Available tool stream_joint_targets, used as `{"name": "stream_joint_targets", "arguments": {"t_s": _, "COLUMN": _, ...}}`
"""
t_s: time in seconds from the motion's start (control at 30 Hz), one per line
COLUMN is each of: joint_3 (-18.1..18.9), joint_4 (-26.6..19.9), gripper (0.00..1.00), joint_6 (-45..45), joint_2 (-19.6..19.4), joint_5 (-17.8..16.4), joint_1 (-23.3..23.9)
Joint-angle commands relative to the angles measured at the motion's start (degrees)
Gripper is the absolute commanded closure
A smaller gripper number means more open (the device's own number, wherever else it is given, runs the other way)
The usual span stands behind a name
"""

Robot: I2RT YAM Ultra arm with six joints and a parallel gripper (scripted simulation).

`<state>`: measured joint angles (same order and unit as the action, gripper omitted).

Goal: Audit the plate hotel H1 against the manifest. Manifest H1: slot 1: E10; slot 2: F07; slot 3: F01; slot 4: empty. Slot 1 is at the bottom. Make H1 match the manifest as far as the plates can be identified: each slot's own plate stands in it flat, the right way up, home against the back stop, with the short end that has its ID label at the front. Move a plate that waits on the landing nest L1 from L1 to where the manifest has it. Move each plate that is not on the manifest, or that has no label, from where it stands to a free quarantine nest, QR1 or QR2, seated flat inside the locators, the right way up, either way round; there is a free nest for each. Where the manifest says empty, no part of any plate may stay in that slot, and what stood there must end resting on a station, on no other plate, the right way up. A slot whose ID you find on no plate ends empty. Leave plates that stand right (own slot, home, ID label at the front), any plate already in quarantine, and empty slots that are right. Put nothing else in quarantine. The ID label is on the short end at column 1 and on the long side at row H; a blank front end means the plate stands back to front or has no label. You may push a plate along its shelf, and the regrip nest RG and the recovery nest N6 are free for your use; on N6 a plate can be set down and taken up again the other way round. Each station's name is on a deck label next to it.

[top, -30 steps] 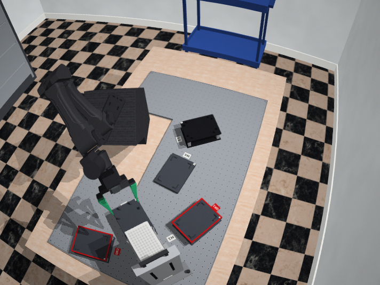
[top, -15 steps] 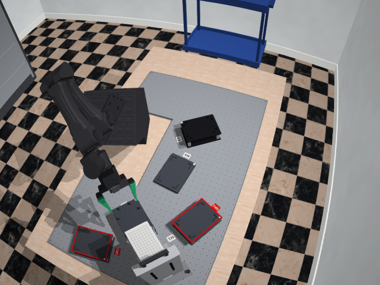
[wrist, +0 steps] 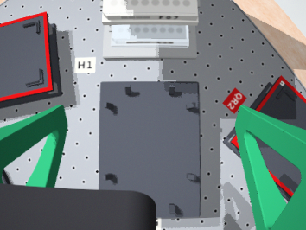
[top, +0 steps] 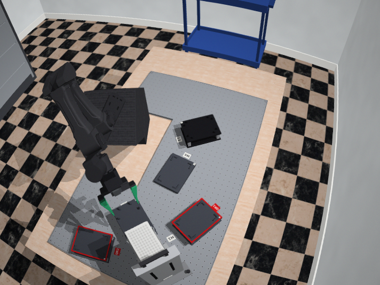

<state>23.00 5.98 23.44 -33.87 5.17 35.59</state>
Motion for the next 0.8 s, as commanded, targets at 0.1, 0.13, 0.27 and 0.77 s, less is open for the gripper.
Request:
{"name": "stream_joint_targets", "arguments": {"t_s": 0.1, "joint_3": -1.6, "joint_4": 5.6, "gripper": 0.00, "joint_6": 0.4, "joint_2": -3.0, "joint_5": -2.8, "joint_1": 1.7}}
{"name": "stream_joint_targets", "arguments": {"t_s": 0.13, "joint_3": -1.9, "joint_4": 6.2, "gripper": 0.00, "joint_6": 0.4, "joint_2": -3.4, "joint_5": -3.0, "joint_1": 1.9}}
{"name": "stream_joint_targets", "arguments": {"t_s": 0.27, "joint_3": -2.2, "joint_4": 7.4, "gripper": 0.00, "joint_6": 0.4, "joint_2": -4.2, "joint_5": -3.5, "joint_1": 2.4}}
{"name": "stream_joint_targets", "arguments": {"t_s": 0.77, "joint_3": 1.2, "joint_4": 10.1, "gripper": 0.00, "joint_6": 0.2, "joint_2": -7.8, "joint_5": -2.6, "joint_1": 0.9}}
